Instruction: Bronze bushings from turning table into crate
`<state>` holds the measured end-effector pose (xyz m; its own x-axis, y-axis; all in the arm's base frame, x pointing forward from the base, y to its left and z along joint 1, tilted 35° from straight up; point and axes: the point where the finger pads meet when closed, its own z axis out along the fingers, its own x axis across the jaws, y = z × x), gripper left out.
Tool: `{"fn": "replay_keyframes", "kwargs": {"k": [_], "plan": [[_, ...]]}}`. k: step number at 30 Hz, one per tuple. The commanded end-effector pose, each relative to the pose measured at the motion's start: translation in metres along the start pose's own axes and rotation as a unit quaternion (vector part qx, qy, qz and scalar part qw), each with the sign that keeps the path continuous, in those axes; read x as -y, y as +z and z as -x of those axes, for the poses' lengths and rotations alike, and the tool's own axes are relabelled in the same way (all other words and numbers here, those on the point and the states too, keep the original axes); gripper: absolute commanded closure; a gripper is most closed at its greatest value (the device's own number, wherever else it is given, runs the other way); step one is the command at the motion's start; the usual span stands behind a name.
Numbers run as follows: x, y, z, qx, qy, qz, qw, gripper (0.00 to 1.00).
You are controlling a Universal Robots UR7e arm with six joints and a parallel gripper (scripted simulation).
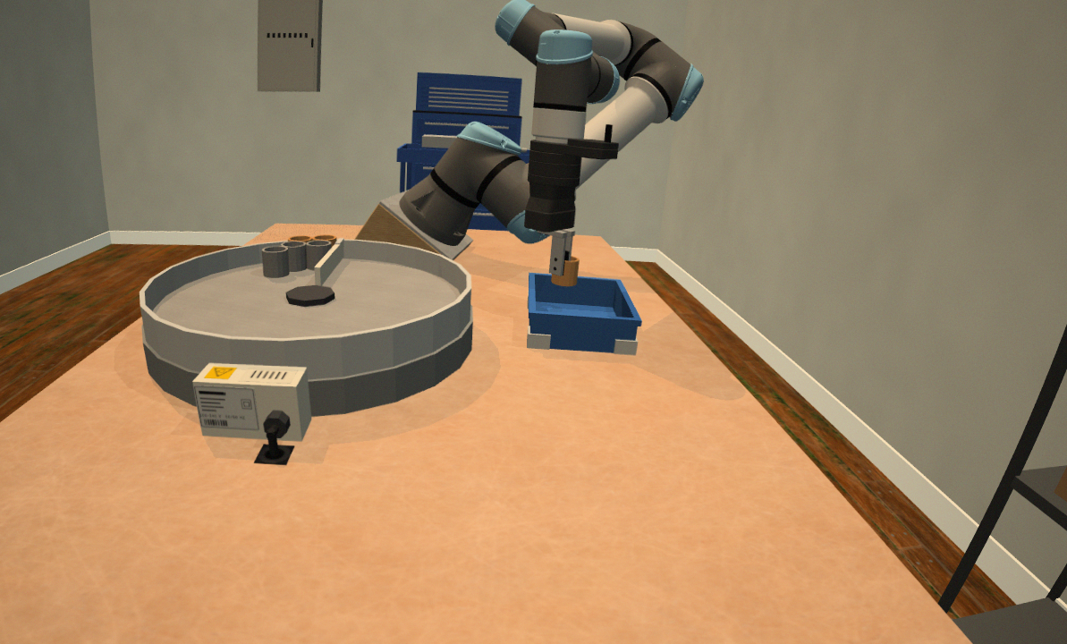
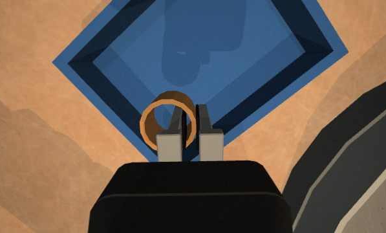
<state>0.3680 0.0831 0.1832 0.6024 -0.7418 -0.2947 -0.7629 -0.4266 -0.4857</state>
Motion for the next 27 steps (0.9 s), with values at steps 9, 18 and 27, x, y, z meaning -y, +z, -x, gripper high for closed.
{"fn": "replay_keyframes", "kwargs": {"k": [9,18,27], "plan": [[0.0,0.008,0.0,0.0,0.0,0.0,1.0,1.0],[0.0,0.008,0.0,0.0,0.0,0.0,1.0,1.0],[0.0,0.017,0.0,-0.001,0.0,0.0,1.0,1.0]]}}
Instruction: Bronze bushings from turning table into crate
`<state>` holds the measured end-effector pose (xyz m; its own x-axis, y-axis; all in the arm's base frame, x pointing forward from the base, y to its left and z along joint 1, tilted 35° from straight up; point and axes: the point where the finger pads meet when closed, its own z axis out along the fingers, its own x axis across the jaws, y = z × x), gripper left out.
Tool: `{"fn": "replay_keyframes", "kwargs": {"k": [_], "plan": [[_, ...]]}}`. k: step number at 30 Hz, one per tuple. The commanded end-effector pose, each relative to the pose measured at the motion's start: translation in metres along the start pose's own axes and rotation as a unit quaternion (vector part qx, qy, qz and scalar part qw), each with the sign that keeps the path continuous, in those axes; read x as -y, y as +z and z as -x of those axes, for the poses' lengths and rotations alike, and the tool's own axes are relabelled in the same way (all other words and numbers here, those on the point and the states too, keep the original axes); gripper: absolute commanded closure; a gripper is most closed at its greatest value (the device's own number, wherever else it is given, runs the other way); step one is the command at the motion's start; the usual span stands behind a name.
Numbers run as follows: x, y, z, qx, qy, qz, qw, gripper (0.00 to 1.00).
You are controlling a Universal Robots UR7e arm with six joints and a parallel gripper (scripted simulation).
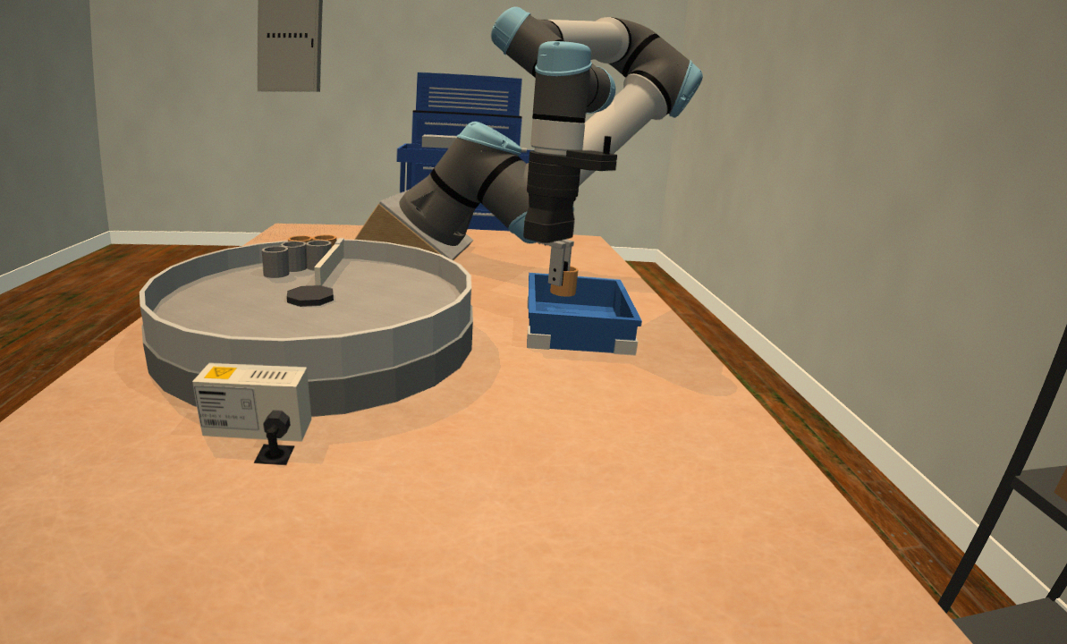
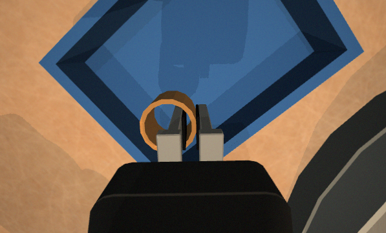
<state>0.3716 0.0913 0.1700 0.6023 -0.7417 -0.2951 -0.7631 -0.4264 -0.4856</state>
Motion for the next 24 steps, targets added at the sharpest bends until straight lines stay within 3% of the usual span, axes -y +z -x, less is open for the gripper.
{"fn": "replay_keyframes", "kwargs": {"k": [1,24], "plan": [[0.0004,0.0009,-0.0004,-0.001,0.0,0.0,1.0,1.0],[0.0004,0.0095,-0.0005,-0.001,0.0,0.0,1.0,1.0]]}}
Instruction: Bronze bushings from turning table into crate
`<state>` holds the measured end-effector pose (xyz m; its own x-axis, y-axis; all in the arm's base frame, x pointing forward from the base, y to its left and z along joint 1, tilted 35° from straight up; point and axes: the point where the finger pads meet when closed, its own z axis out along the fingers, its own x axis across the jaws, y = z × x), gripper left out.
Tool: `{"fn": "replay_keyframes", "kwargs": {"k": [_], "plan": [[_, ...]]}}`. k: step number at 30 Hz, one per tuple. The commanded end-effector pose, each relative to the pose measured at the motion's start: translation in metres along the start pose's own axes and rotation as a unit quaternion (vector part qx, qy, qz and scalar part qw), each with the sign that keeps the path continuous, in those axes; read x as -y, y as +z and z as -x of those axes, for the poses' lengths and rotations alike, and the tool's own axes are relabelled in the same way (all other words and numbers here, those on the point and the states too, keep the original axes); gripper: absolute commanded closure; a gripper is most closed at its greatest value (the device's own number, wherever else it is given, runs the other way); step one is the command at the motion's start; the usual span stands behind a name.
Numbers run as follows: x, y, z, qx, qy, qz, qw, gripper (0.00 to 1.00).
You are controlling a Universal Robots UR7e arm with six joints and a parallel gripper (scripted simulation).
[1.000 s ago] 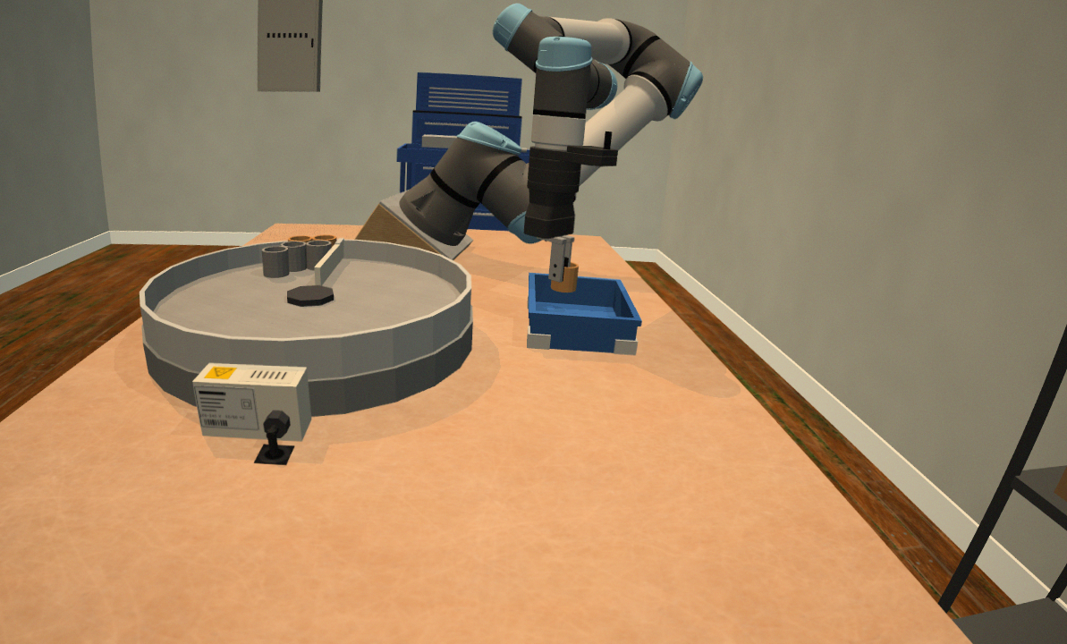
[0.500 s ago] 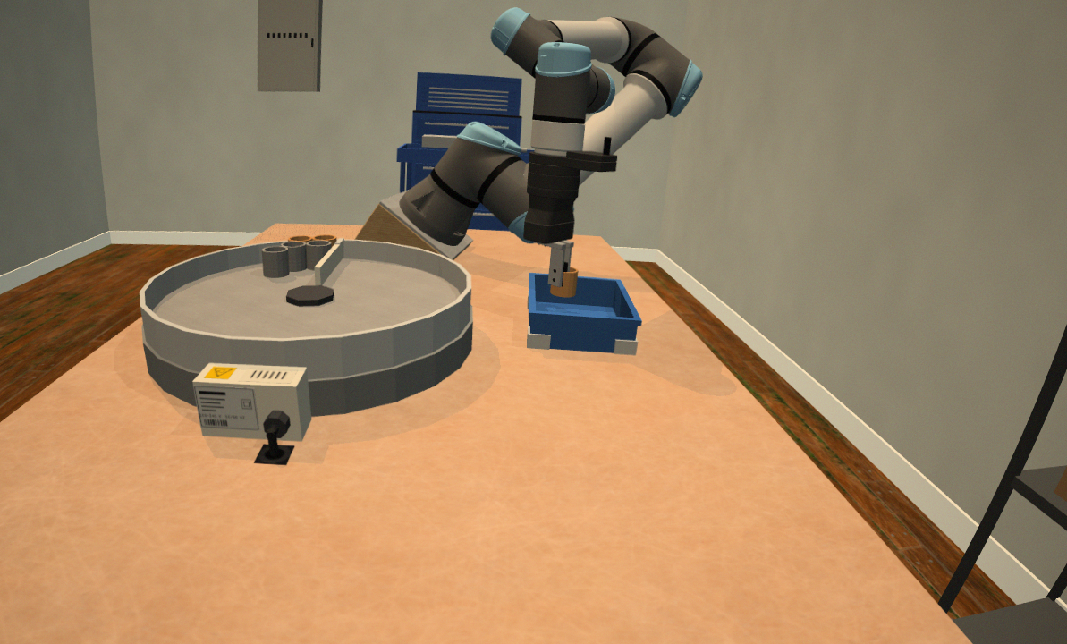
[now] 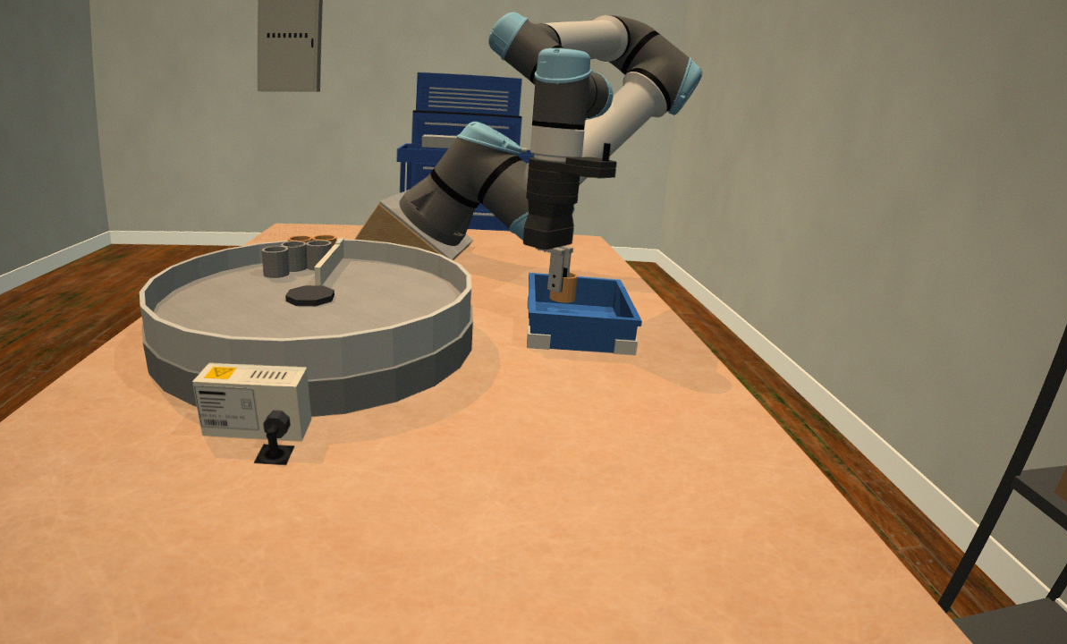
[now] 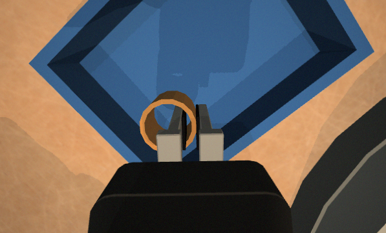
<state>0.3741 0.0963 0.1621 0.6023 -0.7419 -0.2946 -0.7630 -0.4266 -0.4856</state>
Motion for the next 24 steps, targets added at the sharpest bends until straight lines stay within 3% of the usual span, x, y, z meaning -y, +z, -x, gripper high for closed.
{"fn": "replay_keyframes", "kwargs": {"k": [1,24], "plan": [[0.0,0.0,0.0,0.0,0.0,0.0,1.0,1.0],[0.0,0.017,0.0,-0.001,0.0,0.0,1.0,1.0]]}}
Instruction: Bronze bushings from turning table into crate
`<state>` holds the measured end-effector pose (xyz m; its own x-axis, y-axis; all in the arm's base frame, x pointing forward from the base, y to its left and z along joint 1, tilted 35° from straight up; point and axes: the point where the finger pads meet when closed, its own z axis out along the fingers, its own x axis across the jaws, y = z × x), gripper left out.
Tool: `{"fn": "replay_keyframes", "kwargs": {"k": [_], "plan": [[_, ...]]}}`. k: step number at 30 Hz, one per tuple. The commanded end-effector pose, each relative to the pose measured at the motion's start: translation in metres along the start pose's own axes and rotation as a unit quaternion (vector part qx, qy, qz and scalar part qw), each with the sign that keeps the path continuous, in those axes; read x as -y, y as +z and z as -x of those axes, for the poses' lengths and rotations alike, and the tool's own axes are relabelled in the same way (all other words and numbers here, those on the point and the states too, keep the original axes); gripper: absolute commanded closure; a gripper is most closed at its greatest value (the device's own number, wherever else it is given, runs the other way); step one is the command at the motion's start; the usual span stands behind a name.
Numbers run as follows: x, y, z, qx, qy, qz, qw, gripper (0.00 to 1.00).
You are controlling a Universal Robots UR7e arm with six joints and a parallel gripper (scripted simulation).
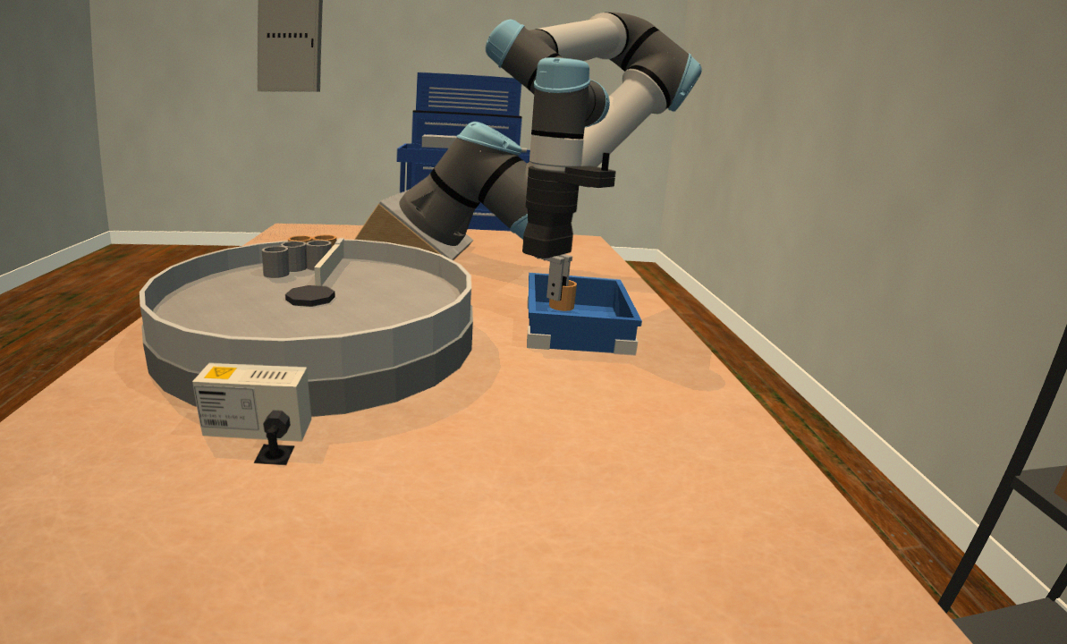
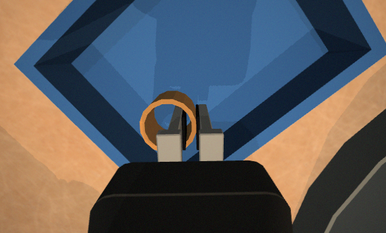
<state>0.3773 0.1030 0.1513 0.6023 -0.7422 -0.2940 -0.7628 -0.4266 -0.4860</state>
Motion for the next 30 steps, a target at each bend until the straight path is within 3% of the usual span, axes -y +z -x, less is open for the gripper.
{"fn": "replay_keyframes", "kwargs": {"k": [1,28,29,30], "plan": [[0.0002,0.0038,-0.0002,0.0,0.0,0.0,1.0,1.0],[0.0002,0.0069,-0.0002,-0.001,0.0,0.0,1.0,1.0],[0.0001,0.0069,-0.0002,-0.001,0.0,0.0,1.0,0.53],[0.0001,0.0069,-0.0002,-0.001,0.0,0.0,1.0,0.53]]}}
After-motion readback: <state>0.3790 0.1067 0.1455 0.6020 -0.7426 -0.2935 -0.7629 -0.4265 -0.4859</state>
